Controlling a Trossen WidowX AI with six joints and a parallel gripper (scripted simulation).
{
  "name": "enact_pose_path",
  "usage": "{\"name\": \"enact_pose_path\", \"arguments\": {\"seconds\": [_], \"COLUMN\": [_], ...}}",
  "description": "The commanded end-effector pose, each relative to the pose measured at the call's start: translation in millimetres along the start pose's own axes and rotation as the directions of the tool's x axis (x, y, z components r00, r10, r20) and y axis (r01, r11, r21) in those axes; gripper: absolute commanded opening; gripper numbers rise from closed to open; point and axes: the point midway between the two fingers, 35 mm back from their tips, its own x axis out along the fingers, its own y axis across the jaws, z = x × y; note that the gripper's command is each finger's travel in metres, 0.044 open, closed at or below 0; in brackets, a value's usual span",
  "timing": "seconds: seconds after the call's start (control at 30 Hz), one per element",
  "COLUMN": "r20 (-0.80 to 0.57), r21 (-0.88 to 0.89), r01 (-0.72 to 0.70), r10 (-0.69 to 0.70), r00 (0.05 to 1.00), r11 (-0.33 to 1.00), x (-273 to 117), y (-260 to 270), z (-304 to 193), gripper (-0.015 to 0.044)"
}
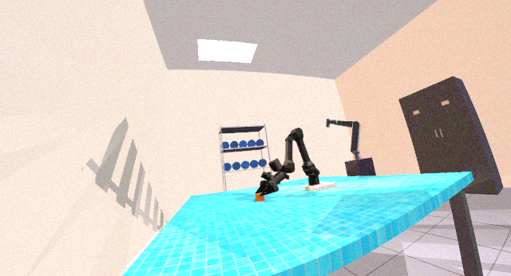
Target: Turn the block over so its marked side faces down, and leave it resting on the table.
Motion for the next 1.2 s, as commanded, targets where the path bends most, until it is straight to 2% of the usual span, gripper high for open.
{"name": "enact_pose_path", "arguments": {"seconds": [0.0,0.2,0.37,0.4,0.57,1.17], "r20": [-0.024,-0.247,-0.427,-0.414,-0.515,-0.518], "r21": [-0.004,-0.008,-0.005,0.0,-0.003,-0.003], "r01": [0.003,0.001,0.002,-0.001,0.003,0.003], "r10": [-0.003,-0.003,-0.004,0.001,-0.004,-0.004], "r00": [1.0,0.969,0.904,0.91,0.857,0.855], "r11": [1.0,1.0,1.0,1.0,1.0,1.0], "x": [2.1,2.8,-25.7,-29.2,-49.4,-50.6], "y": [-0.1,1.5,1.0,1.6,0.0,-0.1], "z": [1.7,21.0,44.0,58.2,53.5,53.8], "gripper": [0.044,0.044,0.044,0.044,0.044,0.044]}}
